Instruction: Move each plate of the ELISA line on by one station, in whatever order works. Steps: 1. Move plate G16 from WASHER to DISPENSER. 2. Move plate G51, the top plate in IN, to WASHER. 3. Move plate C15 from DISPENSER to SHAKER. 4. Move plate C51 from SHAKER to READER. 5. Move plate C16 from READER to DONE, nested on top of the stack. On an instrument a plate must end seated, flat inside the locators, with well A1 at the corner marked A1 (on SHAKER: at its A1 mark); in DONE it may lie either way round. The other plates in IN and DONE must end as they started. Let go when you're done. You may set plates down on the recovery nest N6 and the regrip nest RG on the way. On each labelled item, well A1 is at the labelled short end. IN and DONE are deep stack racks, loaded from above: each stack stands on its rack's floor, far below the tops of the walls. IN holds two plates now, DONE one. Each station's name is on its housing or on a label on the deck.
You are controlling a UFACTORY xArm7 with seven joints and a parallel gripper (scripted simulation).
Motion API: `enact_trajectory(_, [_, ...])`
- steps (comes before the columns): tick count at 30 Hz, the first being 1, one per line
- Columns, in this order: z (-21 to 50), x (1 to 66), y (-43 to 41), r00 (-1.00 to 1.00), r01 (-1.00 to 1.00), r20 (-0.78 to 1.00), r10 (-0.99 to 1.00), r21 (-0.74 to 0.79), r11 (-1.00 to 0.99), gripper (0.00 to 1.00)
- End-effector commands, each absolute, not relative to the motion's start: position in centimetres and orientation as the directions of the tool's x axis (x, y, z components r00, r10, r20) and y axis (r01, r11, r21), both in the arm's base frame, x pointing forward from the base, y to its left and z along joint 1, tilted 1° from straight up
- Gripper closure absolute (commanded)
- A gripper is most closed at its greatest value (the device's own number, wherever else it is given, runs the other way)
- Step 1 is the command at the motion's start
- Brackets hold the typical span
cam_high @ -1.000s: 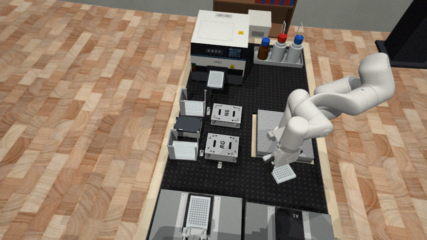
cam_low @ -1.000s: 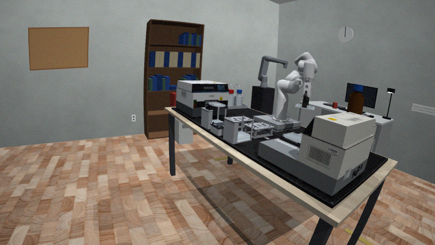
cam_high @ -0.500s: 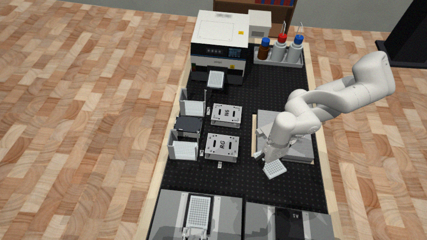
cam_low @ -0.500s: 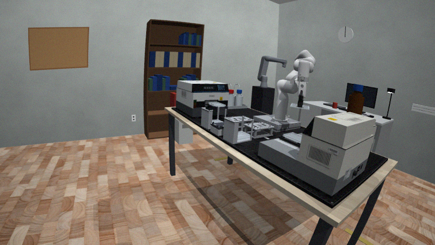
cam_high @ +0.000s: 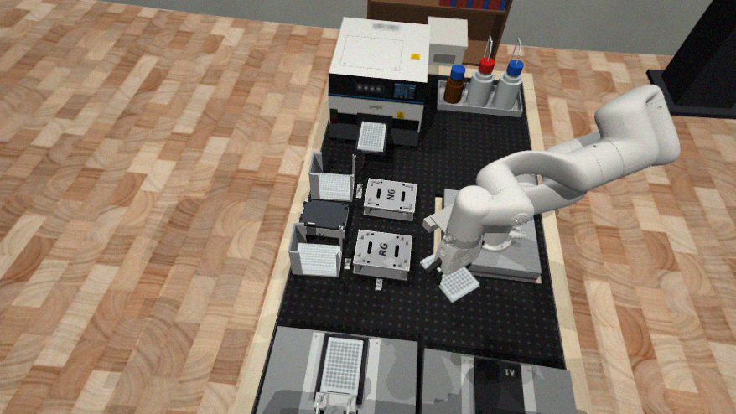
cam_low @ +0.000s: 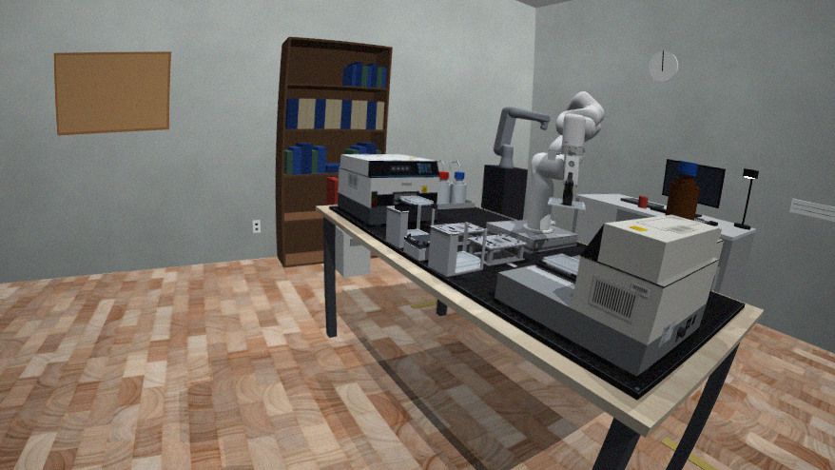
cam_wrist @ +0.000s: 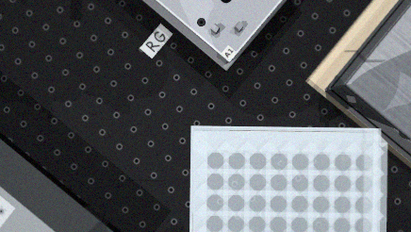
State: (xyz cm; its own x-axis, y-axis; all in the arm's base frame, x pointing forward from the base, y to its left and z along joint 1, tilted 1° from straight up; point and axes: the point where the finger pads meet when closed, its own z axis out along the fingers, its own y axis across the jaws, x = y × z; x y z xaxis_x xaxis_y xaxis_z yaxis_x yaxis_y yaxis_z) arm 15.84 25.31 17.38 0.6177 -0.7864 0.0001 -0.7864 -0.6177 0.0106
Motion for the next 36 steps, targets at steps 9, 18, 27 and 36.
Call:
enact_trajectory(9, [17.5,19.3,24.2,0.65,-0.76,-0.002,-0.76,0.008,-0.65,1.0])
enact_trajectory(18, [17.5,21.6,22.9,0.718,-0.696,-0.003,-0.696,0.008,-0.718,1.0])
enact_trajectory(27, [17.4,23.7,21.8,0.738,-0.675,-0.003,-0.675,0.008,-0.738,1.0])
enact_trajectory(36, [17.4,26.0,20.2,0.783,-0.622,-0.003,-0.622,0.008,-0.783,1.0])
